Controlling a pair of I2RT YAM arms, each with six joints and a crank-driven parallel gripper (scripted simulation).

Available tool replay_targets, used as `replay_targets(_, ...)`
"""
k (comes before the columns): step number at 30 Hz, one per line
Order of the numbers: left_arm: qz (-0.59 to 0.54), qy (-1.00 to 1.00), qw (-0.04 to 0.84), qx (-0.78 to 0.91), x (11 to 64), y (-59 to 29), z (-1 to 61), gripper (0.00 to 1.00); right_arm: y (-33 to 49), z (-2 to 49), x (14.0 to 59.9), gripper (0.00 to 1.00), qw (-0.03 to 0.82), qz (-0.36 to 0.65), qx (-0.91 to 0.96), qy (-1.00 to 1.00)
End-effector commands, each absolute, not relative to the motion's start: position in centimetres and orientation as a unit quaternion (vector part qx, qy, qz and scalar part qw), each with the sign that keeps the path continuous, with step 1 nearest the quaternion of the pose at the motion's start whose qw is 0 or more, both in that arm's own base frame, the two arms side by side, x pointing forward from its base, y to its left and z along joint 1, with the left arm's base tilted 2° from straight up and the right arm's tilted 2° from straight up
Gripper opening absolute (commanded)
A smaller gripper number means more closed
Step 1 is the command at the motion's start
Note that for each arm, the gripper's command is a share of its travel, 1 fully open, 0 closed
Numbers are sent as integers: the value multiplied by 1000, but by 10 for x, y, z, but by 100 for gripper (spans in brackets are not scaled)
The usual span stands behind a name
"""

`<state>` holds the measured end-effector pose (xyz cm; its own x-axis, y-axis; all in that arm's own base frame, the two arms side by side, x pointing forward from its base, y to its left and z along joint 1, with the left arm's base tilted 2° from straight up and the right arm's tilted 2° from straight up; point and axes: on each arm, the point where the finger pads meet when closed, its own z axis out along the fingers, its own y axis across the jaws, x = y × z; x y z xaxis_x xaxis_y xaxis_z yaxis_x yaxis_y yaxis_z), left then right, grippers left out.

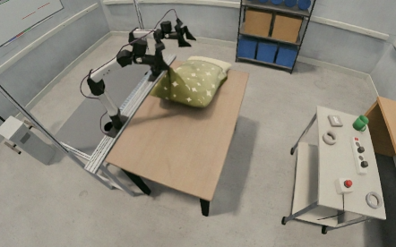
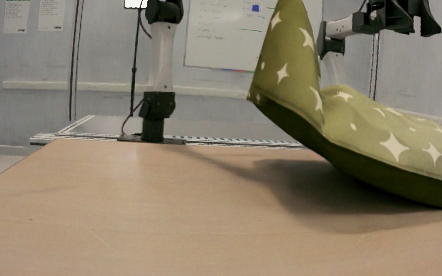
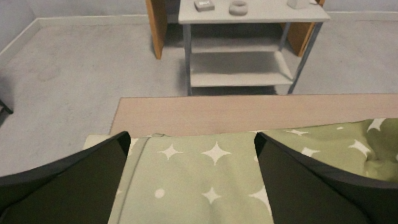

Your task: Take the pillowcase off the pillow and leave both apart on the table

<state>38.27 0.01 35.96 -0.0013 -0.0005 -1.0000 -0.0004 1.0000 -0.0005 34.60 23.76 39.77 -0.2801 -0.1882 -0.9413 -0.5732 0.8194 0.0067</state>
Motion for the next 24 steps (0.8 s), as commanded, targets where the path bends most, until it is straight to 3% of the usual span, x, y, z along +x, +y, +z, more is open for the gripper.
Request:
replay_targets(1,7,696,718,-2,380,2,376,100,221,422,344,1,589,176,-220,758)
replay_targets(24,7,696,718,-2,380,2,376,100,178,369,342,1,581,154,-191,776)
